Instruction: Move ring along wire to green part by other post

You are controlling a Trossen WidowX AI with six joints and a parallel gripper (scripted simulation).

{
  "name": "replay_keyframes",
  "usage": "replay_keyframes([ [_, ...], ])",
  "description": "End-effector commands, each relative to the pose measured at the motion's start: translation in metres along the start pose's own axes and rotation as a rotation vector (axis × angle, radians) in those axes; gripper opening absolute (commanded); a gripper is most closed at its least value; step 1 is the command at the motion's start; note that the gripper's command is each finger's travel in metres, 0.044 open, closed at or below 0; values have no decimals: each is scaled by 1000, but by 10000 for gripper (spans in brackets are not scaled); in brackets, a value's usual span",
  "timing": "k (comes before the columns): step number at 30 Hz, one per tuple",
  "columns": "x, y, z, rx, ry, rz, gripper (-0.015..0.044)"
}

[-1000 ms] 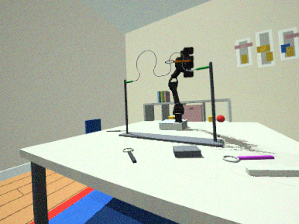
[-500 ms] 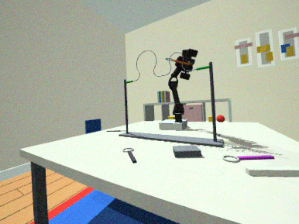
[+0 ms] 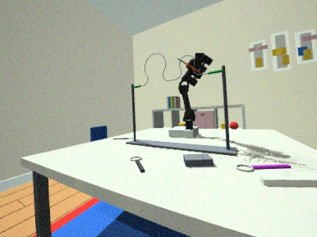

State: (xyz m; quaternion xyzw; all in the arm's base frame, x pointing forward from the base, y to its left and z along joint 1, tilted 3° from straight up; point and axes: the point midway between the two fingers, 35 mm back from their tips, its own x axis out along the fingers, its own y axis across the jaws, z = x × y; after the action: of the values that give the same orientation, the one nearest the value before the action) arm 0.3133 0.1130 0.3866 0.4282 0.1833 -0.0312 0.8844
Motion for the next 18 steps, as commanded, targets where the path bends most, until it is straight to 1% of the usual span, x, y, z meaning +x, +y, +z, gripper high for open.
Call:
replay_keyframes([
  [1, 2, -5, 1, -93, -16, -51, -150],
  [18, 1, -30, 8, -432, -59, -243, -150],
])
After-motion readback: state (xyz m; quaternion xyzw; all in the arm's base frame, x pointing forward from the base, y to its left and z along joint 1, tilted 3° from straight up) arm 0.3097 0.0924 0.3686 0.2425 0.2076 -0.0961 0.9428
